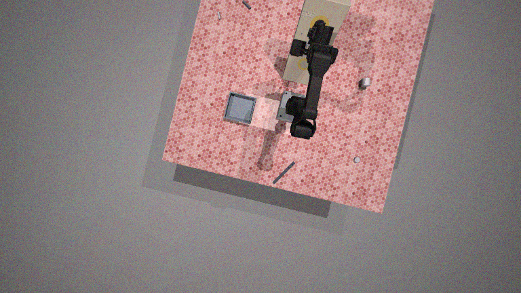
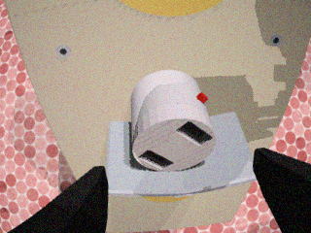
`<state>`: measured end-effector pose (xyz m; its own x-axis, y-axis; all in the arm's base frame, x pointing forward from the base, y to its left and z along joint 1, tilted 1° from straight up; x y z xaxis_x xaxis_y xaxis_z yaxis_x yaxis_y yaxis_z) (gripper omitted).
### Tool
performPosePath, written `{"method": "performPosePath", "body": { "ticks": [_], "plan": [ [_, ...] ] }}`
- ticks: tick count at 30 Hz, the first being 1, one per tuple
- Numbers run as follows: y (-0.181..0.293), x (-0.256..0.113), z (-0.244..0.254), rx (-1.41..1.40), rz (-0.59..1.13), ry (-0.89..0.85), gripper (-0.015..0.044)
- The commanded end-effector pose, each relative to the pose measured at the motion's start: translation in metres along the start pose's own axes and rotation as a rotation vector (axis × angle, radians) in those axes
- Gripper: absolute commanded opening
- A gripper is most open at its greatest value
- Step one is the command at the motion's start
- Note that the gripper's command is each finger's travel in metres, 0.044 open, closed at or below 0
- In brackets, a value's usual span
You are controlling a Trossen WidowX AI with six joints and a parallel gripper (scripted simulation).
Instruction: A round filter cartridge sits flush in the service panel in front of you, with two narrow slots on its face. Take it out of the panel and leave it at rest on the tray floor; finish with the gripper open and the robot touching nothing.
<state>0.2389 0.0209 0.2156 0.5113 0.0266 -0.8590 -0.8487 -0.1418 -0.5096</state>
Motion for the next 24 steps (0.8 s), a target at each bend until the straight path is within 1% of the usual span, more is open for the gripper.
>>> {"method": "performPosePath", "body": {
  "ticks": [1,24],
  "plan": [
    [0.002,0.006,0.0,0.019,0.011,0.004,0.0305],
    [0.003,0.043,0.0,0.019,0.01,0.004,0.0305]
  ]
}}
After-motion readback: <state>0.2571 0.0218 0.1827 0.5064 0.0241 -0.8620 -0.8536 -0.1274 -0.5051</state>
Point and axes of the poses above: the point midway between the two fingers, 35 mm back from their tips, its own x axis out along the fingers, its own z axis across the jaws, y = z × x, the point moved 1 cm from there along -x, back along the fingers, and after that the axes turned 4 degrees about -x, right-handed, at the moved point
